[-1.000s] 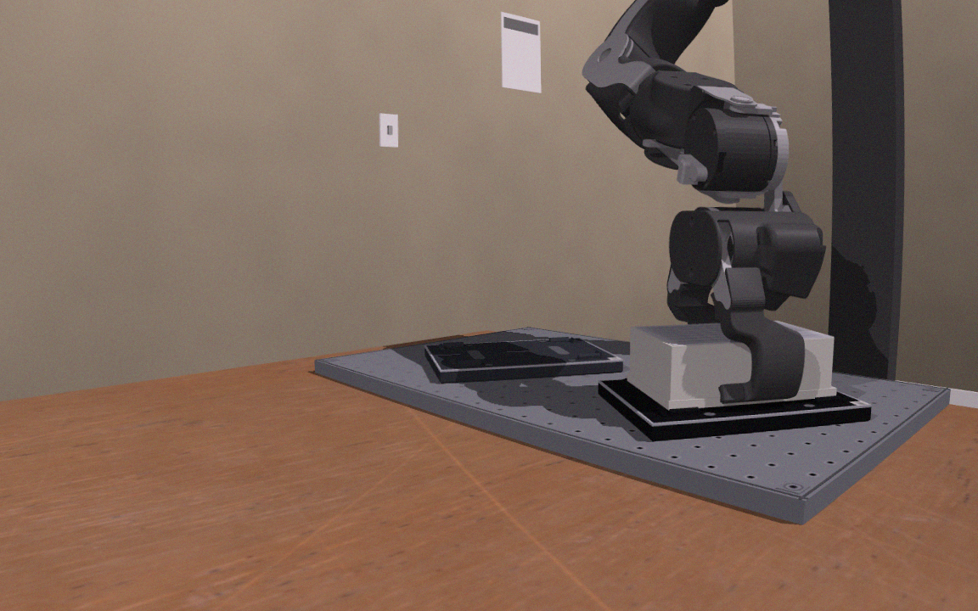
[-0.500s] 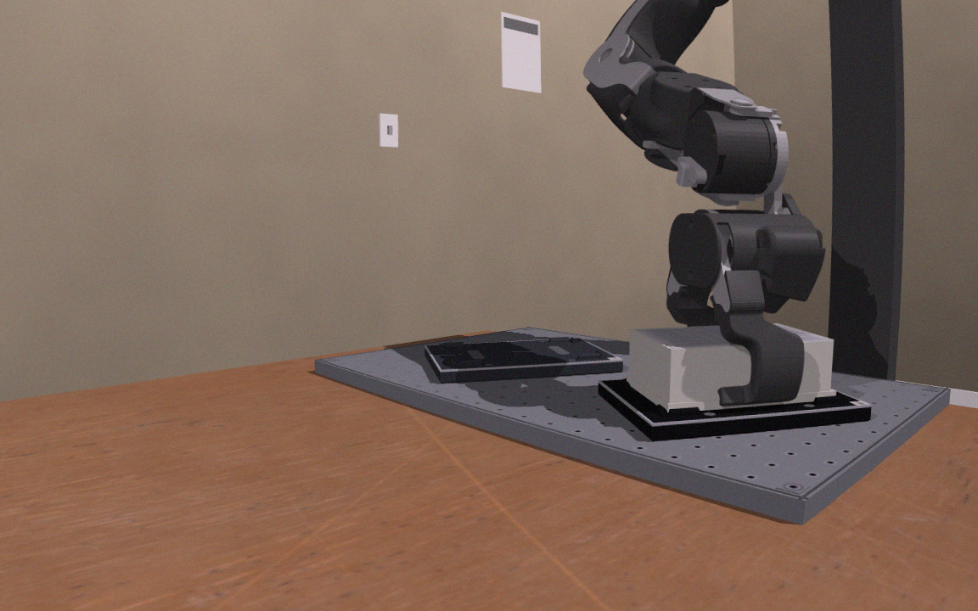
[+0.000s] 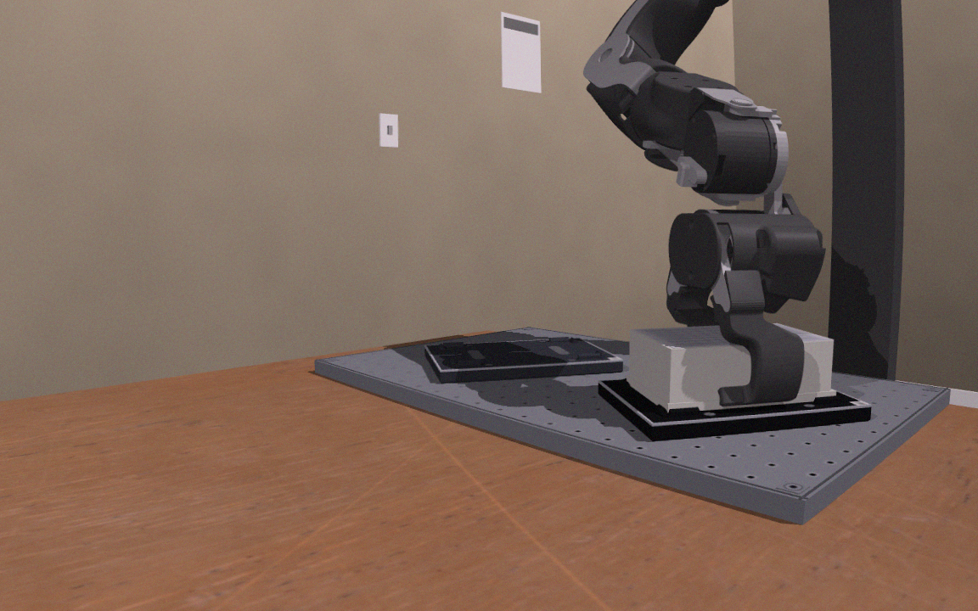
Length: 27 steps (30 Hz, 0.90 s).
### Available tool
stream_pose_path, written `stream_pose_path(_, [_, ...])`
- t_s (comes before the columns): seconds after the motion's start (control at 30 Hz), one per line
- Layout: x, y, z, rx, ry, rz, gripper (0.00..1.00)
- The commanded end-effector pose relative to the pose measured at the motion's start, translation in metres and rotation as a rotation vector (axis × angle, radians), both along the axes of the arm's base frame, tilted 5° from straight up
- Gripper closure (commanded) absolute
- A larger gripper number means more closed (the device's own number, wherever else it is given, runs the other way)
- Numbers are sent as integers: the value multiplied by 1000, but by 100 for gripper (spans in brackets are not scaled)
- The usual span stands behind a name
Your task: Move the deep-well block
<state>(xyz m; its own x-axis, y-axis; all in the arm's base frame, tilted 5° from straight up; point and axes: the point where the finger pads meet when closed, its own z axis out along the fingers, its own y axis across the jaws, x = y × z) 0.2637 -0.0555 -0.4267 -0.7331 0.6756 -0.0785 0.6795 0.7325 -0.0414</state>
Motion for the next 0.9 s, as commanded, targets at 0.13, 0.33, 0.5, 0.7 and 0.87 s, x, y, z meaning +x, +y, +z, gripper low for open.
stream_pose_path(0.13, [0, 1, 1, 2, -1, 0, 67])
stream_pose_path(0.33, [0, 1, 1, 2, -1, 0, 50])
stream_pose_path(0.5, [0, 1, 1, 2, -1, 0, 37])
stream_pose_path(0.7, [0, 1, 1, 2, -1, 0, 23])
stream_pose_path(0.87, [0, 1, 1, 2, -1, 0, 23])
